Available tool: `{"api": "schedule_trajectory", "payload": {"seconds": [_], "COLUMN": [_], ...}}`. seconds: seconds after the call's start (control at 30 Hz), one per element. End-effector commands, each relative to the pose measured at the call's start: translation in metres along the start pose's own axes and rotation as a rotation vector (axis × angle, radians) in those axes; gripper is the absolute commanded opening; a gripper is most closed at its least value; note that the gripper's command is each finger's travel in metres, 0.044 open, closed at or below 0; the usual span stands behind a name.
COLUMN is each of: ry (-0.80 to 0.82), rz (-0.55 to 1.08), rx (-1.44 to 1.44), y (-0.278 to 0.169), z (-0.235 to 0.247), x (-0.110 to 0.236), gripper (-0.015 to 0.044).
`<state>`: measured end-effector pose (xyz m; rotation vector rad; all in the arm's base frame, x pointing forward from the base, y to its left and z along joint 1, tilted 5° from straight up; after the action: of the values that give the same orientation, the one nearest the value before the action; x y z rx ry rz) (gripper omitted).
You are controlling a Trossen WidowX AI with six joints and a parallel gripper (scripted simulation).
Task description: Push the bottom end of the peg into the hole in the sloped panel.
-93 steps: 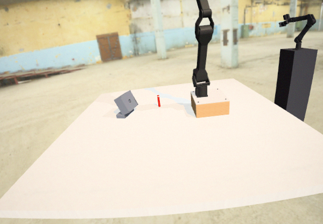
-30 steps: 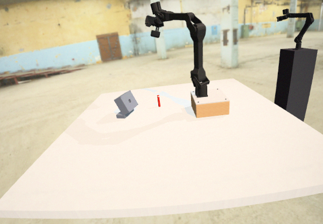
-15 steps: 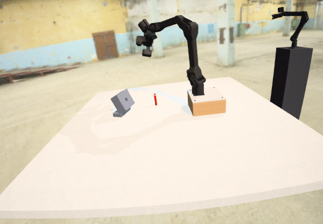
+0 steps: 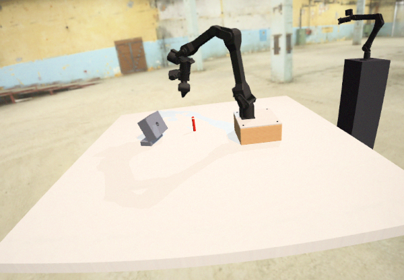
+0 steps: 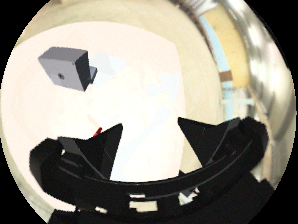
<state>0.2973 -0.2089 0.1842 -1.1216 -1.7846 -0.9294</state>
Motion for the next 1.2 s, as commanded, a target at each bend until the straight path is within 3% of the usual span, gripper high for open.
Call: {"api": "schedule_trajectory", "payload": {"seconds": [0.0,0.33,1.17], "ry": [0.148,0.464,0.469], "rz": [0.022,0.132,0.135], "rx": [-0.012,-0.055,-0.056], "y": [0.000,-0.008,-0.010], "z": [0.033,0.106,0.119], "x": [-0.016,-0.037,-0.063], "gripper": [0.0440,0.0440,0.0440]}}
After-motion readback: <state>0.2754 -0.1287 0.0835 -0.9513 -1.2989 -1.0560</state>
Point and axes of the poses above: the point midway between the two fingers, 35 mm back from their tips, its own x axis back along the fingers, its own z axis across the jaws, y = z × x, the point moved 7 cm from there along x, back along the fingers, and after that the axes turned 12 degrees about x, right-handed, at the moved point
